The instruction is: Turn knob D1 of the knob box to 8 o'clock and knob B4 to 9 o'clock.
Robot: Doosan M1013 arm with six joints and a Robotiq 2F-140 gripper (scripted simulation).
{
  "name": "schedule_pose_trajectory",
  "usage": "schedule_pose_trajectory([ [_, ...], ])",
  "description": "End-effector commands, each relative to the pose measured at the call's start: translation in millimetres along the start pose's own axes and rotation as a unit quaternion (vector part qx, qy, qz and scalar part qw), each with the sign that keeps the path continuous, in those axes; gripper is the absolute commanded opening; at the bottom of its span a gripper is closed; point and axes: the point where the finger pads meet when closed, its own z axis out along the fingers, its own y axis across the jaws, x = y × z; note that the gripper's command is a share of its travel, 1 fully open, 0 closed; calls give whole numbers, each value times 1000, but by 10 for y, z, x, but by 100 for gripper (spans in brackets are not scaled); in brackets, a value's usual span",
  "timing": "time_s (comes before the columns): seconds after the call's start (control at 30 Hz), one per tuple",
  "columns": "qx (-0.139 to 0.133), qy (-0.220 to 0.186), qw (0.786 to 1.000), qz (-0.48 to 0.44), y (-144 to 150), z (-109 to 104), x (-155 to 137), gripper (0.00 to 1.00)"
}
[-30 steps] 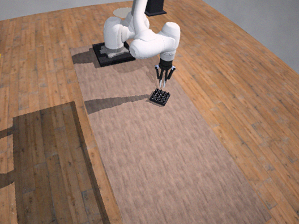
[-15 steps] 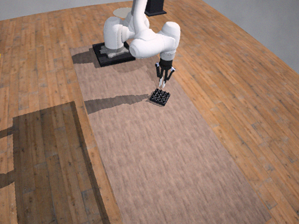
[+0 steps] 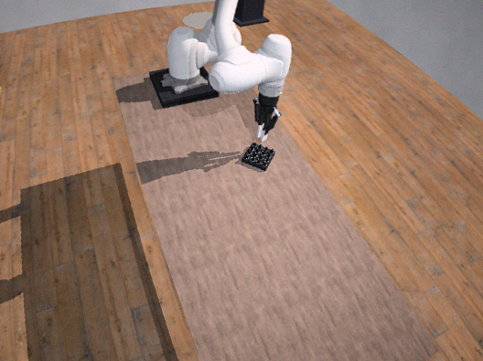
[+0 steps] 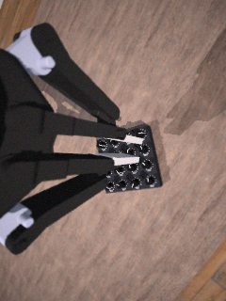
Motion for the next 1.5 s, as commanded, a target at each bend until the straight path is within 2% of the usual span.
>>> schedule_pose_trajectory([
  [0.0, 1, -6, 997, 78, 0, -10, 0, 12],
  [0.13, 0, -6, 991, 135, 0, -18, 0, 12],
  [0.2, 0, -6, 991, 135, 0, -18, 0, 12],
  [0.23, 0, -6, 984, 177, 0, -23, 0, 12],
  [0.47, -1, -6, 963, 269, 0, -35, 0, 12],
  [0.7, -1, -6, 931, 365, 0, -48, 0, 12],
  [0.77, -1, -6, 931, 365, 0, -48, 0, 12],
  [0.83, -1, -6, 910, 414, -1, -55, -1, 12],
  [1.17, -2, -5, 852, 523, -1, -71, -1, 12],
  [1.47, -2, -5, 847, 532, -1, -72, -1, 12],
])
